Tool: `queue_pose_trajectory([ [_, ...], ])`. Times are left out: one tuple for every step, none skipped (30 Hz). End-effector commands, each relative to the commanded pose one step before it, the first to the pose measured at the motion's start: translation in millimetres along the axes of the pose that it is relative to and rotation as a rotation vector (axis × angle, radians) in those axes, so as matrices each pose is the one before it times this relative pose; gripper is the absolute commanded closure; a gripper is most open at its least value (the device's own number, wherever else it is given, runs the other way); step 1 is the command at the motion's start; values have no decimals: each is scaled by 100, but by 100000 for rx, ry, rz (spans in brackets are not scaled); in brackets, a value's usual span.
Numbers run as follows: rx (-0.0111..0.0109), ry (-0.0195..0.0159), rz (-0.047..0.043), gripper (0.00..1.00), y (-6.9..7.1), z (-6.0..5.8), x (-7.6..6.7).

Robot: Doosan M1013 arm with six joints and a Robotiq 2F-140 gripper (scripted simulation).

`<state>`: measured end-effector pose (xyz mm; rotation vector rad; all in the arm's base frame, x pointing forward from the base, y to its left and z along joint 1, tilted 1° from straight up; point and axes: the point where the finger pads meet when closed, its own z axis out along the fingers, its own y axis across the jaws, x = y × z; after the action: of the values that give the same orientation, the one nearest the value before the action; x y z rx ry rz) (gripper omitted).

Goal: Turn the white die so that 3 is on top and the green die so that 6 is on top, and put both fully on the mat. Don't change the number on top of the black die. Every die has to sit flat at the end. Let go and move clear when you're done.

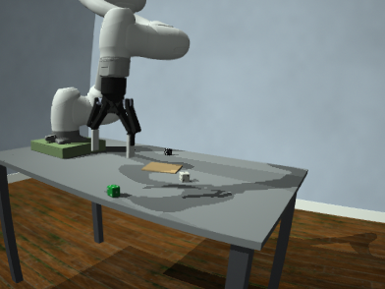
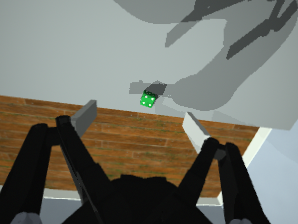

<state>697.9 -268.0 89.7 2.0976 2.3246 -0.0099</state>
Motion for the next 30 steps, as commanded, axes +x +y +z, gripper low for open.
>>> queue_pose_trajectory([
  [-40, -4, -2, 0, 27, 1775, 41],
  [0, 0, 0, 0, 5, 687, 18],
  [0, 0, 0, 0, 4, 657, 18],
  [0, 0, 0, 0, 0, 0, 0],
  [0, 0, 0, 0, 0, 0, 0],
  [0, 0, 0, 0, 4, 610, 16],
  [0, 0, 0, 0, 4, 551, 15],
  [0, 0, 0, 0, 3, 480, 13],
  [0, 0, 0, 0, 3, 402, 11],
  [0, 0, 0, 0, 2, 319, 9],
  [0, 0, 0, 0, 2, 236, 6],
  [0, 0, 0, 0, 1, 157, 4],
  [0, 0, 0, 0, 0, 89, 2],
  [0, 0, 0, 0, 0, 36, 1],
  [0, 0, 0, 0, 0, 5, 0],
  [0, 0, 0, 0, 0, 0, 0],
  [0, 0, 0, 0, 0, 0, 0],
  [0, 0, 0, 0, 0, 0, 0],
  [0, 0, 0, 0, 0, 0, 0],
  [0, 0, 0, 0, 0, 0, 0],
  [0, 0, 0, 0, 0, 0, 0],
  [0, 0, 0, 0, 0, 0, 0],
  [0, 0, 0, 0, 0, 0, 0],
  [0, 0, 0, 0, 0, 0, 0],
  [0, 0, 0, 0, 0, 0, 0],
  [0, 0, 0, 0, 0, 0, 0],
  [0, 0, 0, 0, 0, 0, 0],
  [0, 0, 0, 0, 0, 0, 0],
  [0, 0, 0, 0, 0, 0, 0],
  [0, 0, 0, 0, 0, 0, 0],
])
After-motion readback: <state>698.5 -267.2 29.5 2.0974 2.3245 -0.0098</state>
